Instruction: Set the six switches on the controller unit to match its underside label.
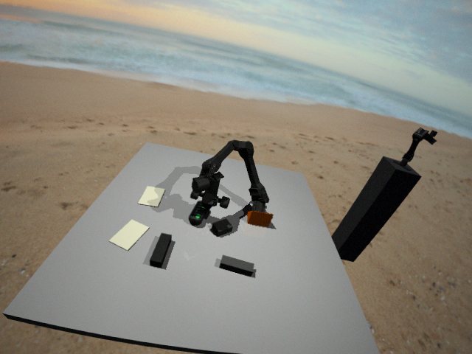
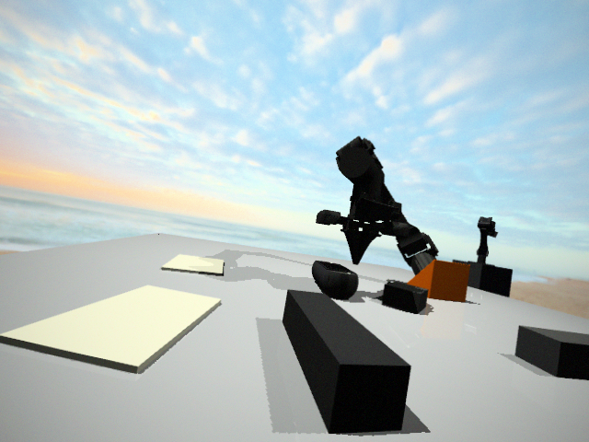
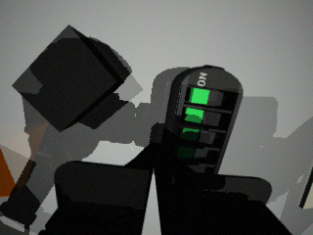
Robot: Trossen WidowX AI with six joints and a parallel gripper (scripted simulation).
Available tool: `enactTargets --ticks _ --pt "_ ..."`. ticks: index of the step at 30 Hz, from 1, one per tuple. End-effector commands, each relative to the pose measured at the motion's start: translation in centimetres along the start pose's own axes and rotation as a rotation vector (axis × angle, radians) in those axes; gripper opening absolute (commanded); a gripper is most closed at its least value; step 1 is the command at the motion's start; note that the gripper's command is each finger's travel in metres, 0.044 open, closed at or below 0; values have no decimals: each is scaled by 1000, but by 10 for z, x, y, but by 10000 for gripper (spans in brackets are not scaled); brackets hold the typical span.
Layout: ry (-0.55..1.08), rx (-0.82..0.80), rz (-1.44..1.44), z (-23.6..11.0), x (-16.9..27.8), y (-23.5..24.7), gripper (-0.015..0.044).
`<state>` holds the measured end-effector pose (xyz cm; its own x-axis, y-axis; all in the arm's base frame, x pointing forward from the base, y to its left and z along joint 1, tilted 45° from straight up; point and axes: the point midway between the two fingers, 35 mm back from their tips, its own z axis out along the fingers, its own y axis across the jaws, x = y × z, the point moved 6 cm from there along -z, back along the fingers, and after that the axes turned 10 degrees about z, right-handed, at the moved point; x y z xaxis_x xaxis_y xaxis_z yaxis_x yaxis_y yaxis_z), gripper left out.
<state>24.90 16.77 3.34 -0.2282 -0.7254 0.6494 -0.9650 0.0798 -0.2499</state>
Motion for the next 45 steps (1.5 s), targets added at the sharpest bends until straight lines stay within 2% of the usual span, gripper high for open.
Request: enactTargets --ticks 1,4,6,11,15,26,38,45 --pt "1 2 3 0 0 0 0" --pt "0 0 0 0 0 0 0" --pt "0 0 0 -6 0 0 53" --pt "-1 -1 -1 -48 0 0 184" --pt "-1 -1 -1 -50 0 0 289" --pt "-1 -1 -1 -50 0 0 0" --pt "-1 -1 -1 -50 0 0 0" --pt "0 5 -6 -50 0 0 184"
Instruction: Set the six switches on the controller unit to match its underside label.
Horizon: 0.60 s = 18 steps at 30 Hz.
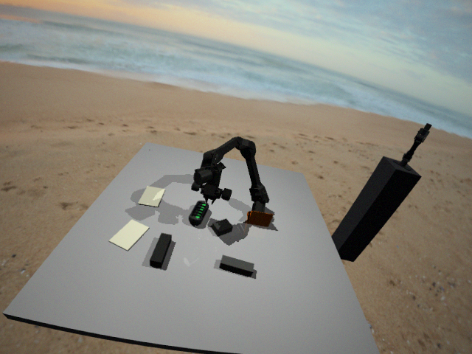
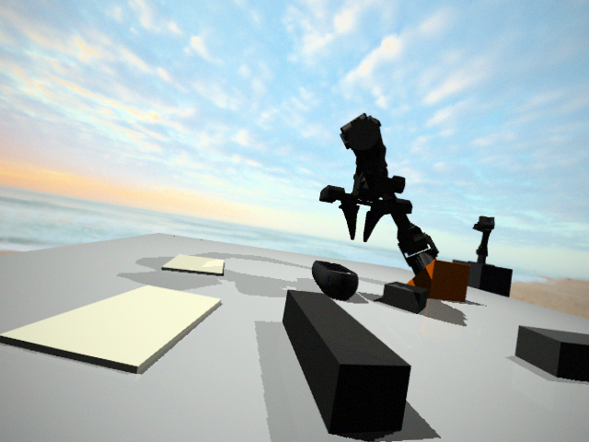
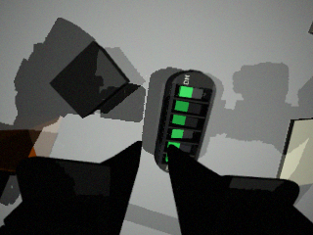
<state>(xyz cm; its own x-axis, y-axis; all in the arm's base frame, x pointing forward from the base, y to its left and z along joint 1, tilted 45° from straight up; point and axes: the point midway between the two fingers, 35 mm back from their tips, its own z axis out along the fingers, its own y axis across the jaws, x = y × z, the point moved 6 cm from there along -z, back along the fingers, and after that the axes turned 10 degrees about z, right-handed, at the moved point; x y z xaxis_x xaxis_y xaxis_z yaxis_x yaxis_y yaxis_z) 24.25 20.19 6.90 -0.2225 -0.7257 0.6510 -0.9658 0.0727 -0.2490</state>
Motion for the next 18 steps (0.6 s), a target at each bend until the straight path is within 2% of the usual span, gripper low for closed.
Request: enactTargets --ticks 1,10,12,18 --pt "0 1 0 0 0 0 210" --pt "0 1 0 0 0 0 440" --pt "0 1 0 0 0 0 440" --pt "29 -78 -12 11 3 -42 282"
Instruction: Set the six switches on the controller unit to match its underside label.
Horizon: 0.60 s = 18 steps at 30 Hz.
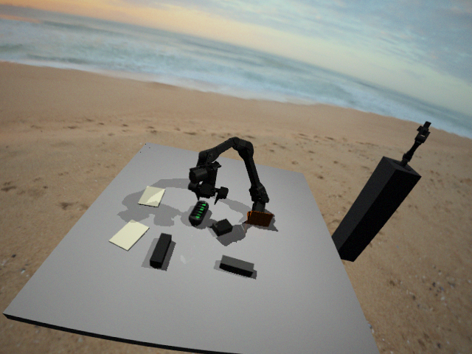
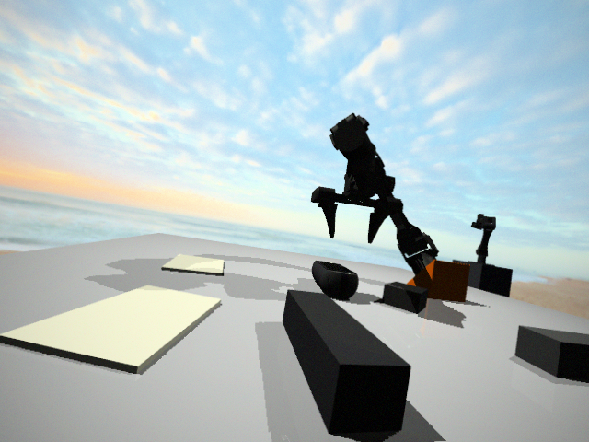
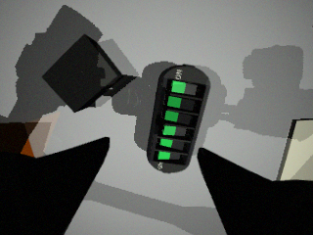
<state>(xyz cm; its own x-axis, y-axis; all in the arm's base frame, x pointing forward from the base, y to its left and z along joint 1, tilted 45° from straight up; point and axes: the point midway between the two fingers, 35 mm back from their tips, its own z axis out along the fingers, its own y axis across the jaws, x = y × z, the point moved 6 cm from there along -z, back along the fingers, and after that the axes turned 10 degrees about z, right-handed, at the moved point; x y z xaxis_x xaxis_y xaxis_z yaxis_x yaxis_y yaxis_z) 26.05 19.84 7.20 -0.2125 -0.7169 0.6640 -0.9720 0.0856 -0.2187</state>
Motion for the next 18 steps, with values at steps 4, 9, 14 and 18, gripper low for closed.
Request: enactTargets --ticks 4,9,14,18 --pt "34 -120 -10 23 11 -61 177" --pt "49 -210 -18 47 28 -103 46" --pt "50 -222 -24 50 31 -107 0" --pt "50 -222 -24 50 31 -107 0"
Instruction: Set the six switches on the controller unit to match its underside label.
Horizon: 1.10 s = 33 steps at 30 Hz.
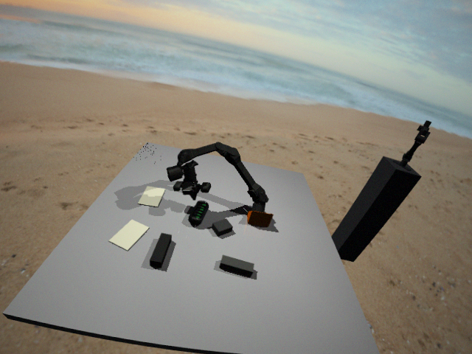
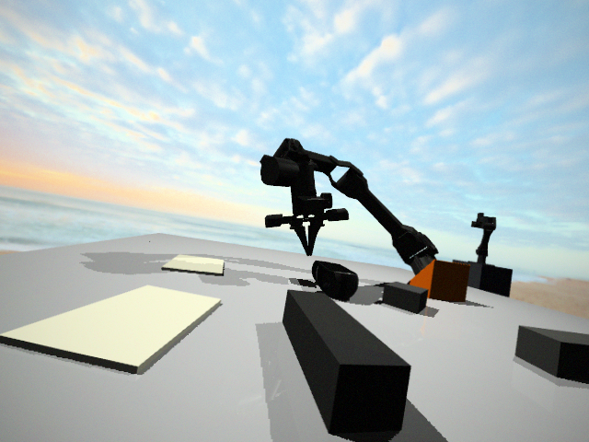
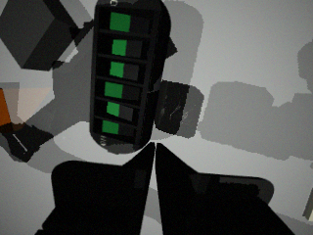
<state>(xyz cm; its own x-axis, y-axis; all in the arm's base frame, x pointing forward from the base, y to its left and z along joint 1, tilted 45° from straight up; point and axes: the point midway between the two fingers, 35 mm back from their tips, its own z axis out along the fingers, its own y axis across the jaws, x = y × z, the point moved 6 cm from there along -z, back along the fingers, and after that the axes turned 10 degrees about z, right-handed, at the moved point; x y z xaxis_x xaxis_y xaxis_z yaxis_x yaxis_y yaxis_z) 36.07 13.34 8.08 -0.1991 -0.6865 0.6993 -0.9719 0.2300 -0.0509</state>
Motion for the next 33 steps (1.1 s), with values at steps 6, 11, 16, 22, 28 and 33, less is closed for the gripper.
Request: enactTargets --ticks 6,11,16,22,28,33 --pt "4 -2 -9 3 -1 -3 0" --pt "1 -7 -1 10 -1 -7 0" --pt "-2 -13 8 18 -1 -10 0" --pt "-5 -19 17 28 -1 -13 0" --pt "-7 -26 27 37 -2 -17 0" --pt "-10 -31 35 45 -1 -19 0"
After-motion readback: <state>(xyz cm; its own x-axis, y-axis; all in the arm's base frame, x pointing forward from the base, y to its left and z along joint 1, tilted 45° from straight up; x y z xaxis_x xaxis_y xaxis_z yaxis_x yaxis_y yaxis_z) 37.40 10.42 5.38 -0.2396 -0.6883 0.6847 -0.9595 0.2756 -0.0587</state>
